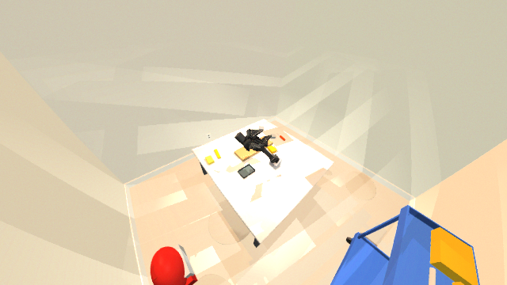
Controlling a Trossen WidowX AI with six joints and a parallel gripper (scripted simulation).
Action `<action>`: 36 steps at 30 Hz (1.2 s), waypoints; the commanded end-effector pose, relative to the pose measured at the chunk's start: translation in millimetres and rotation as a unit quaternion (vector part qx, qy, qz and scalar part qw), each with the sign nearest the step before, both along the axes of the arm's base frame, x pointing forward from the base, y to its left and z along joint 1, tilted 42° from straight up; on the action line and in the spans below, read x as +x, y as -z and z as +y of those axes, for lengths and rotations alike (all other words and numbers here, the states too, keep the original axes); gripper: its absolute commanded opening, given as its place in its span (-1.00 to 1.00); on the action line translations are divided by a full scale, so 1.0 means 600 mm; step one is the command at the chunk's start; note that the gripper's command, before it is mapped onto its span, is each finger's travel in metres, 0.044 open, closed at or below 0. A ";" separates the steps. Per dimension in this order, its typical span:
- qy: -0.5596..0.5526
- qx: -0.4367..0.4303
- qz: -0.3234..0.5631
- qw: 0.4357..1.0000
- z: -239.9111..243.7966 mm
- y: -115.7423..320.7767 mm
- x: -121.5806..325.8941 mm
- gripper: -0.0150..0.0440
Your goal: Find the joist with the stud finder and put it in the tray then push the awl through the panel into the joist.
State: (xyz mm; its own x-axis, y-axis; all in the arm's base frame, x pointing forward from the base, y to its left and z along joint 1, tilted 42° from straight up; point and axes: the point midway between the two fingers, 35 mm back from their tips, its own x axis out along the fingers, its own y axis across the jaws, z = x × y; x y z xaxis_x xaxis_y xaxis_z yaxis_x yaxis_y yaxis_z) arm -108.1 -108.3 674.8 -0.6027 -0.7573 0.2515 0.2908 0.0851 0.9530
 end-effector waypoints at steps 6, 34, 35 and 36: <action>0.103 0.012 -0.001 0.995 0.061 0.015 -0.081 1.00; 0.646 0.110 -0.107 0.748 0.650 0.205 -0.098 1.00; 0.660 0.111 -0.114 0.734 0.666 0.213 -0.082 1.00; 0.674 0.112 -0.121 0.720 0.682 0.222 -0.065 1.00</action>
